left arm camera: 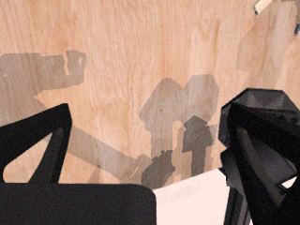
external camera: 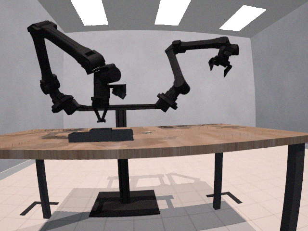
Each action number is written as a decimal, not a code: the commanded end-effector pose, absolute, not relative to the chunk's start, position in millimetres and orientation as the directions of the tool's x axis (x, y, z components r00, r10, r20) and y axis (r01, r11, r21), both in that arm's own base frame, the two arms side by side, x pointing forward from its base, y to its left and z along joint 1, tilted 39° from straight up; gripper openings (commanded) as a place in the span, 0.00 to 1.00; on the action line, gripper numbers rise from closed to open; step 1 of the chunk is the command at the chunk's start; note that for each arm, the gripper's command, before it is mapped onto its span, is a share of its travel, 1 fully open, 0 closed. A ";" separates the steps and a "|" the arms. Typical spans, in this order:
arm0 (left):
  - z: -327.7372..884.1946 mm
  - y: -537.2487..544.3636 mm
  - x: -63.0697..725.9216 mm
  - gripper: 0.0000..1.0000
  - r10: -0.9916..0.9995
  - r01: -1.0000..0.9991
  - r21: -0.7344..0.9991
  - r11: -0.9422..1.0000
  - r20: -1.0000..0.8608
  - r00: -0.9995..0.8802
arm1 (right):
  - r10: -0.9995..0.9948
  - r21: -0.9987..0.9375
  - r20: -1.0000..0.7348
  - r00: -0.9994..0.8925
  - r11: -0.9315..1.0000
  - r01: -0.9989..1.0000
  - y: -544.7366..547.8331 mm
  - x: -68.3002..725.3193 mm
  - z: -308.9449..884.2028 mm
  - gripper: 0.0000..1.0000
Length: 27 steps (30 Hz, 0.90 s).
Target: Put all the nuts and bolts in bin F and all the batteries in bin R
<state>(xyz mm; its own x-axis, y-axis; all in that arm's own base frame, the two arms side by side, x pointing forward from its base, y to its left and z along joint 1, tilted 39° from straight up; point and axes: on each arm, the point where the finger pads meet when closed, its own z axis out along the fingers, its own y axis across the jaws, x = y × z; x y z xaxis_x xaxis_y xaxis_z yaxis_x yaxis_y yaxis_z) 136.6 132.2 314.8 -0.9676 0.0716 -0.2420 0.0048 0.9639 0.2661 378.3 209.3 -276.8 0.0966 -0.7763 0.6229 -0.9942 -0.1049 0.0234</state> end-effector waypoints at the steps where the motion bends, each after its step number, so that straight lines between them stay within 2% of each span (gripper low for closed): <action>1: 340.0 134.5 135.4 1.00 0.074 -0.016 0.304 0.953 -0.282 -0.957 | -0.785 0.010 0.612 0.095 -0.113 -0.994 215.1 388.0 -274.6 0.10; 27: 340.0 134.5 135.4 1.00 0.074 -0.016 0.304 0.953 -0.282 -0.957 | -0.781 0.018 0.617 0.095 -0.107 -0.994 206.6 385.1 -283.1 0.10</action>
<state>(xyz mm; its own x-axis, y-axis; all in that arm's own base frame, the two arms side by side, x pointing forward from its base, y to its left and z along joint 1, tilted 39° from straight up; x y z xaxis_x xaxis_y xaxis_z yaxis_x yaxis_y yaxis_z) 136.6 132.2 314.8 -0.9676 0.0716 -0.2420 0.0048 0.9639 0.2661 378.8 208.6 -277.3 0.0953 -0.7778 0.6213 -0.9943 -0.1046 0.0217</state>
